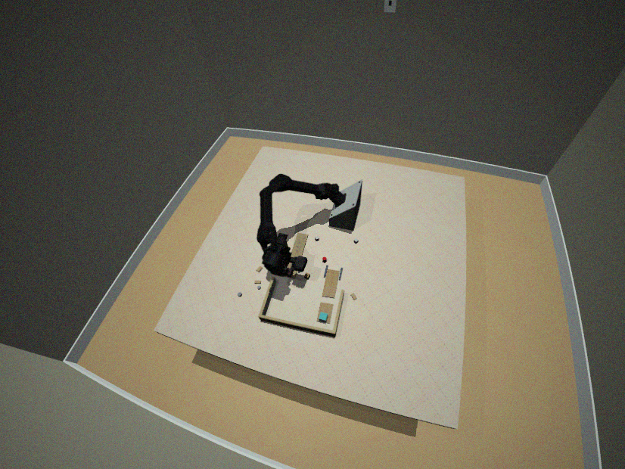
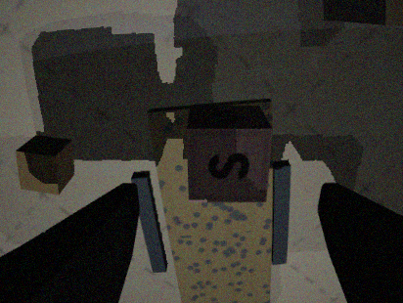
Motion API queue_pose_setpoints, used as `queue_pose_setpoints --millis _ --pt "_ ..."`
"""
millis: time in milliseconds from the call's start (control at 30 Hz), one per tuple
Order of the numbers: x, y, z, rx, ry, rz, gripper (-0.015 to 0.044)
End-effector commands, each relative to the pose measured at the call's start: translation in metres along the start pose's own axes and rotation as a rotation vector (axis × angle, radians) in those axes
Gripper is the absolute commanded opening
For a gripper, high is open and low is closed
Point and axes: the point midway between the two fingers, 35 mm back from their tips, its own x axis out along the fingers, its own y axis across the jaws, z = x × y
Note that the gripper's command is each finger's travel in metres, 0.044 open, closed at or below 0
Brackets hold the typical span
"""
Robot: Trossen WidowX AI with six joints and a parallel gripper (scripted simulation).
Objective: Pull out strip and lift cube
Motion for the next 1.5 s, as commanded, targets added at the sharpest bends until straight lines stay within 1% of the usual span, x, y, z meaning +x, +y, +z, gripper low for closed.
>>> queue_pose_setpoints --millis 0,733,933,1067,1300,1400,1433,1467 --pt "0.009 0.0 0.0 -0.003 0.005 -0.003 0.025" --pt "0.045 -0.001 -0.001 -0.003 0.005 -0.005 0.025" --pt "0.047 -0.001 -0.001 -0.003 0.005 -0.005 0.025" --pt "0.045 -0.002 -0.001 0.0 0.004 -0.006 0.0145" --pt "0.045 -0.002 -0.001 0.0 0.004 -0.006 0.0098" --pt "0.044 -0.002 -0.001 0.0 0.004 -0.006 0.002" --pt "0.043 -0.001 -0.003 0.0 0.004 -0.006 0.0" --pt "0.04 0.0 -0.006 0.001 0.003 -0.005 0.0"
